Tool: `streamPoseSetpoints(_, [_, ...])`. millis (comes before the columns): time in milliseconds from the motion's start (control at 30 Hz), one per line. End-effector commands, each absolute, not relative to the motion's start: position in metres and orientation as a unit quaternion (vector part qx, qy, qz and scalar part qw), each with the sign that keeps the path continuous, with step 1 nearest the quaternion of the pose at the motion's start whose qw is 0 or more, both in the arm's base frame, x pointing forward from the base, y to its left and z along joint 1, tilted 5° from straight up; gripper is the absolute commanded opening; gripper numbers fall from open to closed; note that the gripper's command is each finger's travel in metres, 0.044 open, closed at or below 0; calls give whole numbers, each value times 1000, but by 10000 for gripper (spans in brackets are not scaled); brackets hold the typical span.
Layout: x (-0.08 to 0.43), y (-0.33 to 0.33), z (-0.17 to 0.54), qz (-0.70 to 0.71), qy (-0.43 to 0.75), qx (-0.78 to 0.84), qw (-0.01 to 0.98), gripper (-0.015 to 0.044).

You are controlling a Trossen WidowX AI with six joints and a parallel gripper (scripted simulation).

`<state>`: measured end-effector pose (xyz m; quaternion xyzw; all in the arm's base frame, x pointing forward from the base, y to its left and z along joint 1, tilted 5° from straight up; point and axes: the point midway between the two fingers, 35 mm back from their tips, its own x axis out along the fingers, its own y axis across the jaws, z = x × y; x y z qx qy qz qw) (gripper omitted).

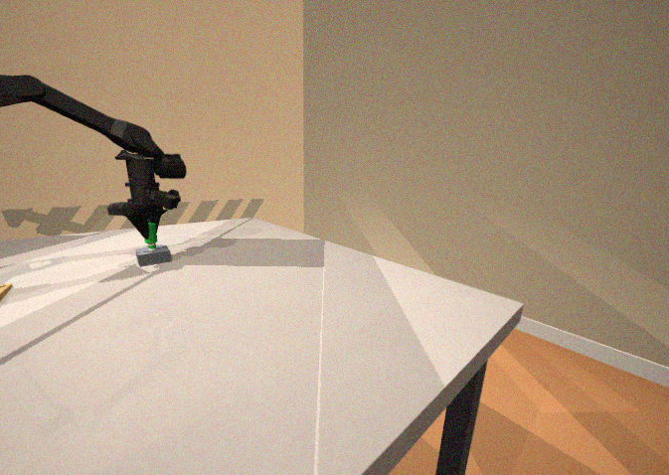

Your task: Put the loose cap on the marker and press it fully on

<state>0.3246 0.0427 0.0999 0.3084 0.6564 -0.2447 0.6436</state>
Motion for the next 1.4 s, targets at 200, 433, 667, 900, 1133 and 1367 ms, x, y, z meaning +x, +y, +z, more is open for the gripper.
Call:
streamPoseSetpoints(200, [325, 43, 100, -245, 656, 308, 644, 79])
streamPoseSetpoints(433, [325, 43, 100, -245, 656, 308, 644, 263])
streamPoseSetpoints(667, [325, 43, 100, -245, 656, 308, 644, 440])
streamPoseSetpoints(900, [326, 39, 144, -244, 656, 308, 644, 440])
streamPoseSetpoints(1133, [323, 36, 175, -245, 656, 308, 644, 440])
streamPoseSetpoints(1367, [323, 38, 168, -98, 693, 163, 695, 282])
